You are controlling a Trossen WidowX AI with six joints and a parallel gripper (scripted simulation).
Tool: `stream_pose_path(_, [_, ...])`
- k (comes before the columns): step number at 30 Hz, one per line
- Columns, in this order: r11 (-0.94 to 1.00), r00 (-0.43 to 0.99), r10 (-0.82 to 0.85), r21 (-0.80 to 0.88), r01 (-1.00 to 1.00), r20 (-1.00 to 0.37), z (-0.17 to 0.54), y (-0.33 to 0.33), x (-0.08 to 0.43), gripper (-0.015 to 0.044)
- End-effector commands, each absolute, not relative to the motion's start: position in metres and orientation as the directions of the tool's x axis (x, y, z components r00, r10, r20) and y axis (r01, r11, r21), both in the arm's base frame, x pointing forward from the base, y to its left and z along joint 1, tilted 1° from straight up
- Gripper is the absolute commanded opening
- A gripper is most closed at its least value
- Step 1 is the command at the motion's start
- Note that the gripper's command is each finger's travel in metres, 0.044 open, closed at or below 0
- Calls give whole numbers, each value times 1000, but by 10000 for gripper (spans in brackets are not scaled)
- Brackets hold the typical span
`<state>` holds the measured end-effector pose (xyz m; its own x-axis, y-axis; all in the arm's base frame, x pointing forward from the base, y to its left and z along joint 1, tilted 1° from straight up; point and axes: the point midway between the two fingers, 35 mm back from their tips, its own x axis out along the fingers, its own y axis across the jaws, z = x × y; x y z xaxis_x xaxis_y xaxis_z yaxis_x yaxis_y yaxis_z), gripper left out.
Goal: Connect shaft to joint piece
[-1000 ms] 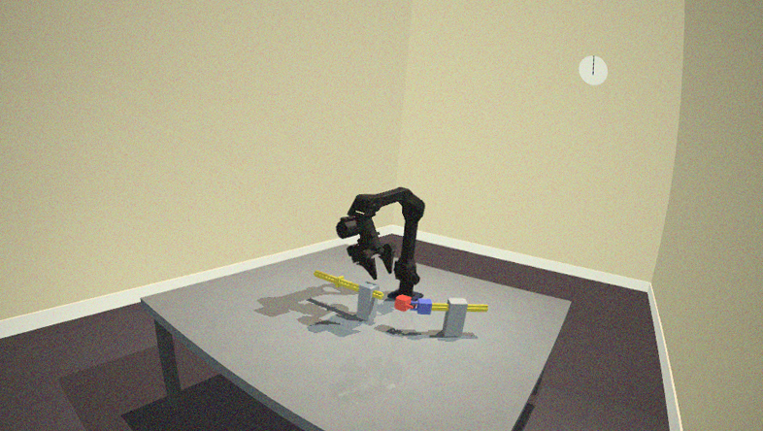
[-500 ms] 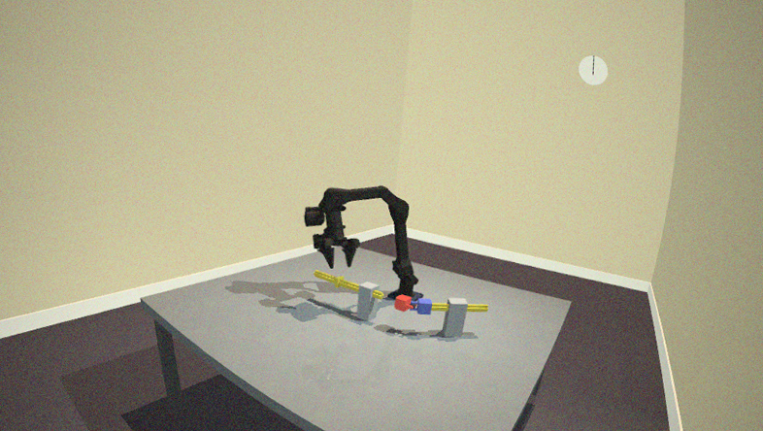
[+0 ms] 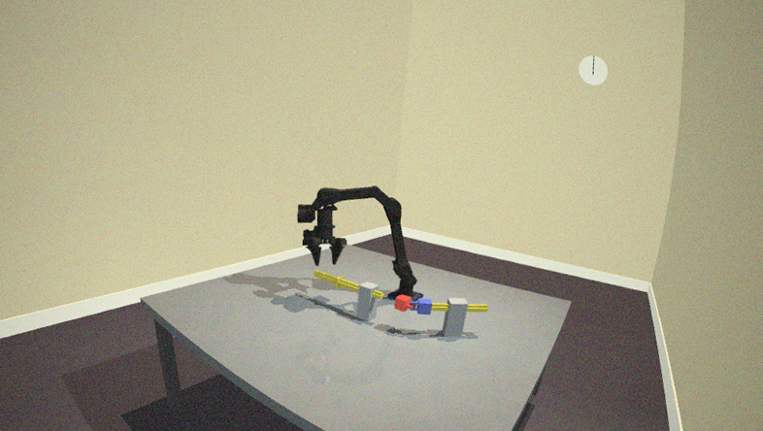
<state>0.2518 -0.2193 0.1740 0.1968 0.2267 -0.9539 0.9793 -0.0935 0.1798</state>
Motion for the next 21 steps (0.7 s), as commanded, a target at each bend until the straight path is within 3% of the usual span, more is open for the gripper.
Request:
stream_pose_path(1, [-62,127,148,119,991,-981,152,-215,254,440])
stream_pose_path(7, [-30,58,2,58,998,-998,126,-211,257,440])
stream_pose_path(21, [-29,57,-3,57,998,-998,114,-212,258,440])
